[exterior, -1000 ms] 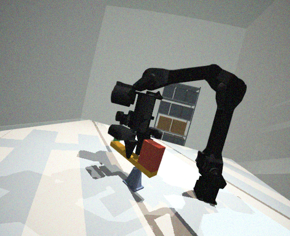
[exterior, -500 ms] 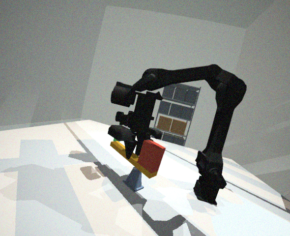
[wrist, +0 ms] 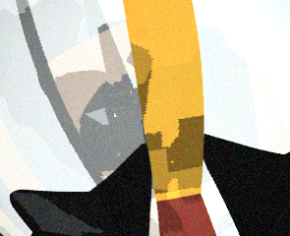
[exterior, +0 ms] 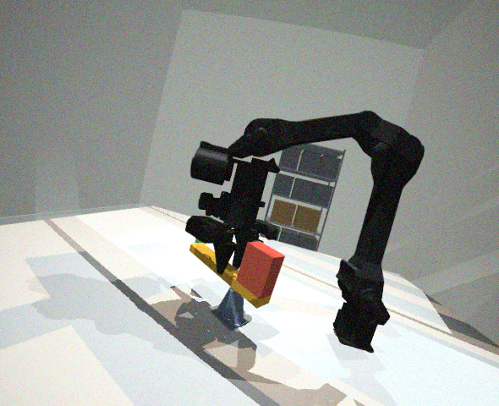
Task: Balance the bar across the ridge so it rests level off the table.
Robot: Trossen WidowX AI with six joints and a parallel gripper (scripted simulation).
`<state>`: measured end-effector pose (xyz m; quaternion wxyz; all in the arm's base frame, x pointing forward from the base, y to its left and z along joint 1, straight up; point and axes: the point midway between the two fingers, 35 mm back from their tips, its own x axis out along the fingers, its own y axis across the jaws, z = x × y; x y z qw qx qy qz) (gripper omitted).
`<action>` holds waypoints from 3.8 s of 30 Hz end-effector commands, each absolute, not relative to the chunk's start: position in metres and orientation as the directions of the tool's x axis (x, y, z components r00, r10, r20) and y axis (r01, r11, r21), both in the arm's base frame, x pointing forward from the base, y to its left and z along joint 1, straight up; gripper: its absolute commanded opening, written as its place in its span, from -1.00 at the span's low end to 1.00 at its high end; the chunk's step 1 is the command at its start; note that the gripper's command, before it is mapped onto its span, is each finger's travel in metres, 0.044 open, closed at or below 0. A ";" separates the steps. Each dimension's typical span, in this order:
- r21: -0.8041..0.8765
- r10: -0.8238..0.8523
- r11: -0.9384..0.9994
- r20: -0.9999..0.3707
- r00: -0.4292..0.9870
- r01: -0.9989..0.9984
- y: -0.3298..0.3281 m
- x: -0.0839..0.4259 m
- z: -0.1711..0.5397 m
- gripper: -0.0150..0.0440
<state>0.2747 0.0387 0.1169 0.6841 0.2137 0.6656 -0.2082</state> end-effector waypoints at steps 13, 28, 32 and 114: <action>0.019 0.004 0.820 -1.000 0.027 0.572 0.040 0.275 0.115 -0.49; 0.019 0.004 0.820 -1.000 0.027 0.572 0.040 0.275 0.114 -0.49; 0.019 0.004 0.820 -1.000 0.027 0.572 0.040 0.275 0.114 -0.49; 0.018 0.004 0.820 -1.000 0.027 0.572 0.039 0.275 0.107 -0.49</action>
